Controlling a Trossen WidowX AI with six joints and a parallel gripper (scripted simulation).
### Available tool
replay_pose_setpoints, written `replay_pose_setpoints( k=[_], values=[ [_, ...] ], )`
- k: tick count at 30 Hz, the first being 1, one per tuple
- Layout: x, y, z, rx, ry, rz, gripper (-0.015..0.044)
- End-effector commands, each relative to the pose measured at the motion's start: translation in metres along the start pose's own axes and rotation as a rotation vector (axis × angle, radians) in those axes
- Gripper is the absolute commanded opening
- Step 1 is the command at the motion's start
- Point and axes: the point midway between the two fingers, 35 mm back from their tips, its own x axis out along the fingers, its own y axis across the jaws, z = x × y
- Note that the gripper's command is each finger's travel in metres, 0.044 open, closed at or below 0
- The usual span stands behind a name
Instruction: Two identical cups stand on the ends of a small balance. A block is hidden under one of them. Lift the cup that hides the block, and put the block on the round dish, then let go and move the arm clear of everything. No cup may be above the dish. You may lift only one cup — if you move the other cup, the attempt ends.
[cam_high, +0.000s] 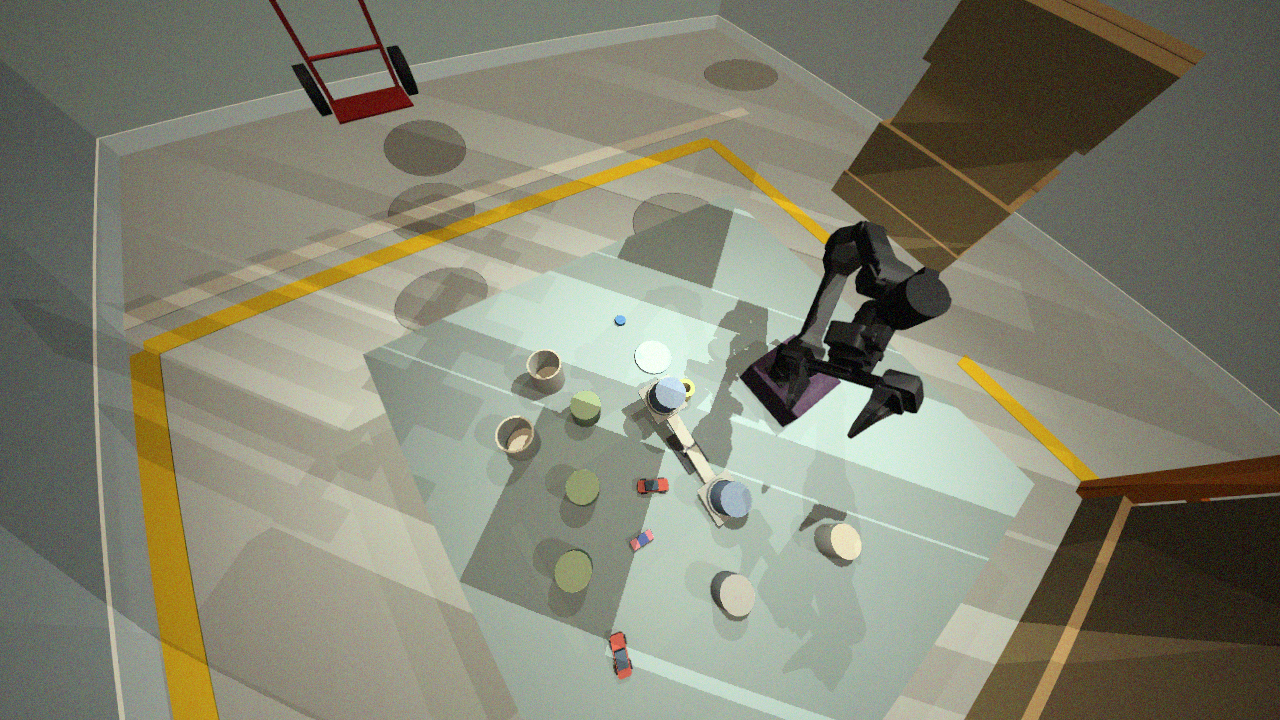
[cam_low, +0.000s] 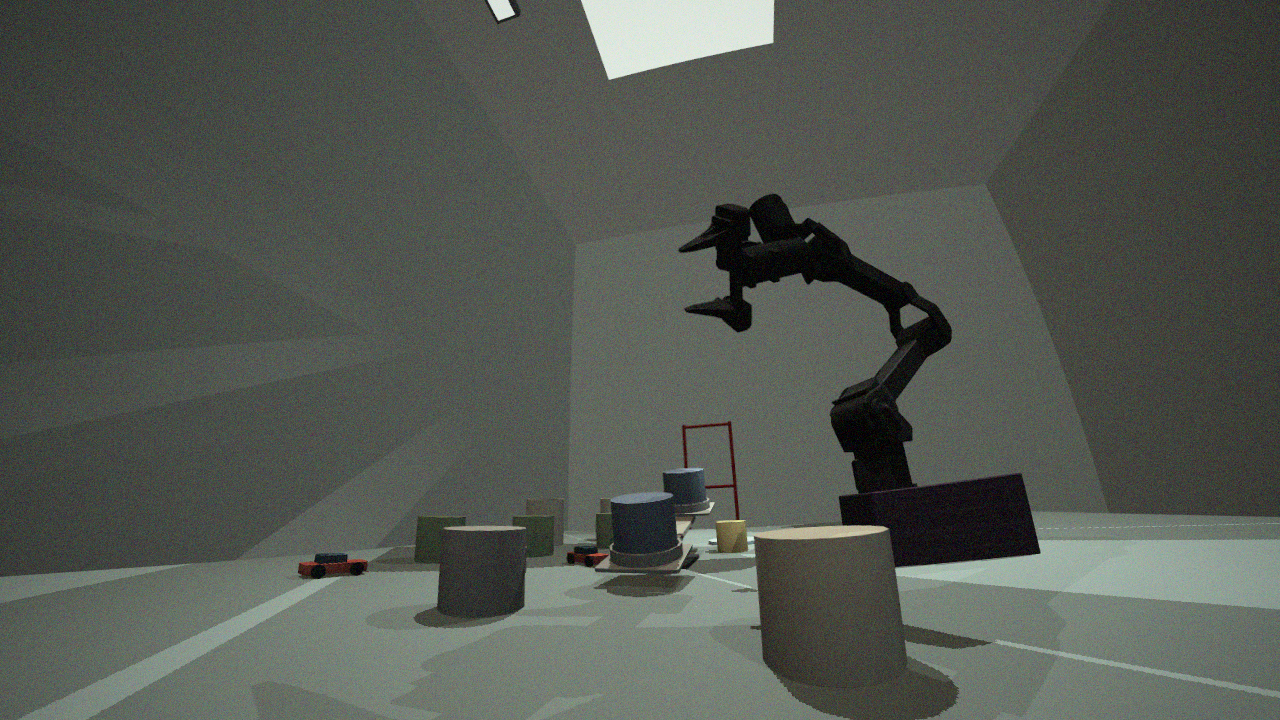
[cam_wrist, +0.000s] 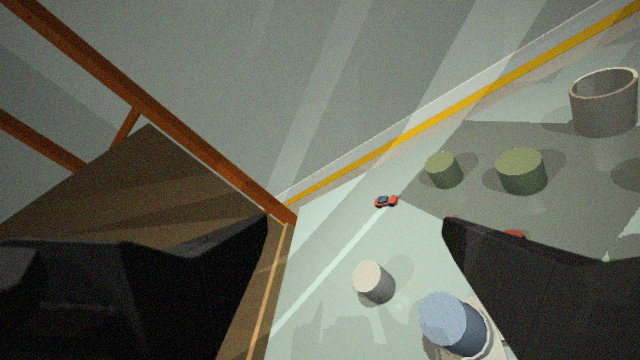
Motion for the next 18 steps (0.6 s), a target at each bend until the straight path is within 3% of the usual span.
replay_pose_setpoints(
  k=[1, 18],
  values=[
    [0.002, -0.023, -0.012, -0.088, 0.034, -0.088, 0.0440],
    [-0.013, -0.126, -0.068, -0.454, 0.300, -0.442, 0.0440]
  ],
)
